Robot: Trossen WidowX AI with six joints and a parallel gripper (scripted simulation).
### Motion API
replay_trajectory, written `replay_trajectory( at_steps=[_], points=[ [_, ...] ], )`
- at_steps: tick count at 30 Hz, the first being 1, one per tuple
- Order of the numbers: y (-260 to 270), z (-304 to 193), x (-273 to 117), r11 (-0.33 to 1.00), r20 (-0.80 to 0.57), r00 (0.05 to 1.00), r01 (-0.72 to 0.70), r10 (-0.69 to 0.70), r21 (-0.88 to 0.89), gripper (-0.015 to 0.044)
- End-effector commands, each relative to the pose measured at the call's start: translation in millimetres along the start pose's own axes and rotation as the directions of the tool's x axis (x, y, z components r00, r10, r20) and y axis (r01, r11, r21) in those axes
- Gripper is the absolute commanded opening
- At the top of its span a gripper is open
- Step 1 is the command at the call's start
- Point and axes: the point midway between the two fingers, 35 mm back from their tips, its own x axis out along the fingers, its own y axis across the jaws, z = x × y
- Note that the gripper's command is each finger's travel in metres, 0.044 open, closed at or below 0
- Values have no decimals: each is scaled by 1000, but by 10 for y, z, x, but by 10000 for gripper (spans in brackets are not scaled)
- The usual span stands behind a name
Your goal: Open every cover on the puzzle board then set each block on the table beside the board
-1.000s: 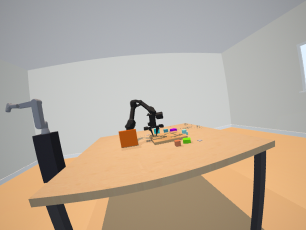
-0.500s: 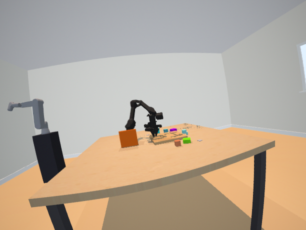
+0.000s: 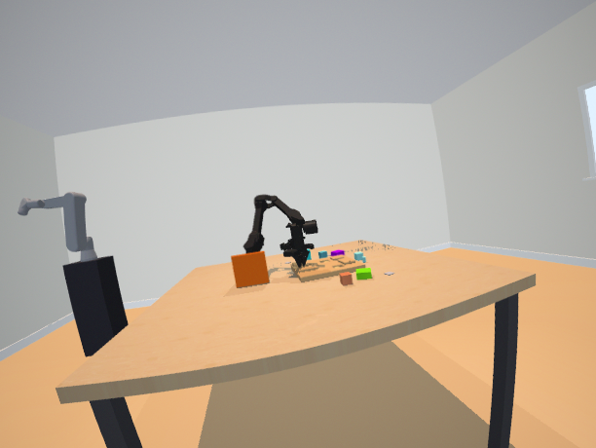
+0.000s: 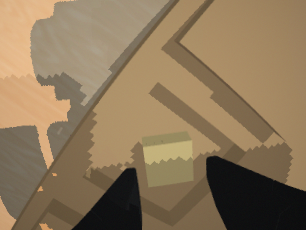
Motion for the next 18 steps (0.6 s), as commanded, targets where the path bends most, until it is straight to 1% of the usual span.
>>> replay_trajectory(
  at_steps=[1, 12, 18],
  points=[
    [6, 19, 54, 1000, 8, 1000, 0, 0, -2, 144],
    [6, 20, 96, 1000, 8, 1000, 0, 0, -2, 144],
    [-1, 4, 74, 1000, 1, 1000, 0, 0, -9, 104]
  ],
)
